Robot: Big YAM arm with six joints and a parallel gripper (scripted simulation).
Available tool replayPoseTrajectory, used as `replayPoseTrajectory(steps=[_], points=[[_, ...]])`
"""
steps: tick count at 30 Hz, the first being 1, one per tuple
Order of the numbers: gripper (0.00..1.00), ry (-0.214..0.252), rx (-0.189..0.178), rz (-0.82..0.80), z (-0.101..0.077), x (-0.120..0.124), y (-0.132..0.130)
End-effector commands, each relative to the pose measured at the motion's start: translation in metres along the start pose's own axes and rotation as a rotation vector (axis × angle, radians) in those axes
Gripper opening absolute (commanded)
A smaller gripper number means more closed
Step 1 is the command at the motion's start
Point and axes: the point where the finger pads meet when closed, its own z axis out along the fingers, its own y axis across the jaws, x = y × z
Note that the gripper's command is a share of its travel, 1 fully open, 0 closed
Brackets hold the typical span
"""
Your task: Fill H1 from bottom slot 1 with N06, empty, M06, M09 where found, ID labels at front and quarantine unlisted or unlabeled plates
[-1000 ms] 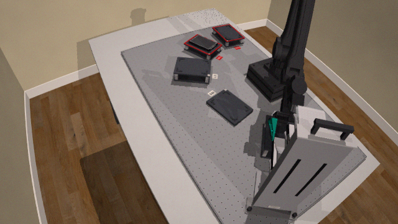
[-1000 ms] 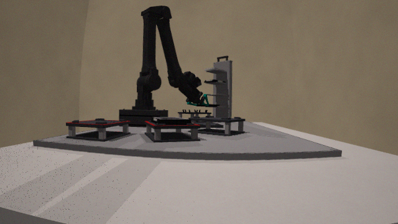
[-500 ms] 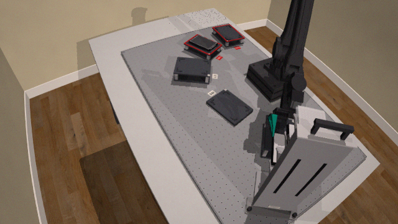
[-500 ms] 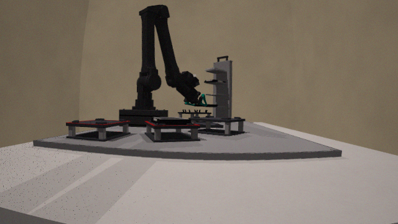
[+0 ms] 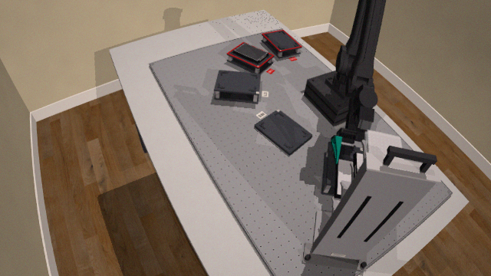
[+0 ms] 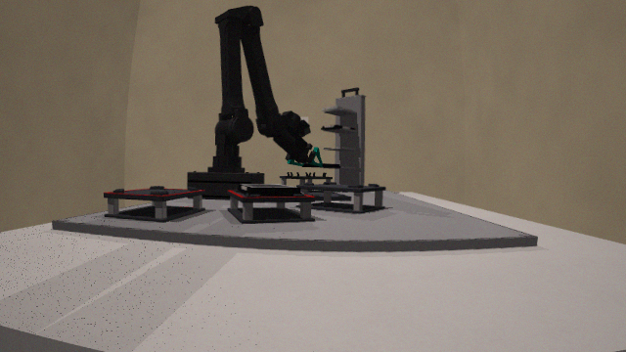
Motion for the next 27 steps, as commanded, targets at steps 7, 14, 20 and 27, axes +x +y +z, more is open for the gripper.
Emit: replayPoseTrajectory(steps=[7,14,20,27], points=[[0.86,-0.037,-0.005,0.009,-0.009,-0.006,0.003],[0.86,-0.040,-0.006,0.010,-0.016,-0.004,0.003],[0.86,-0.036,-0.006,0.009,-0.023,0.001,0.004],[0.86,-0.028,-0.006,0.009,-0.024,0.008,0.004]])
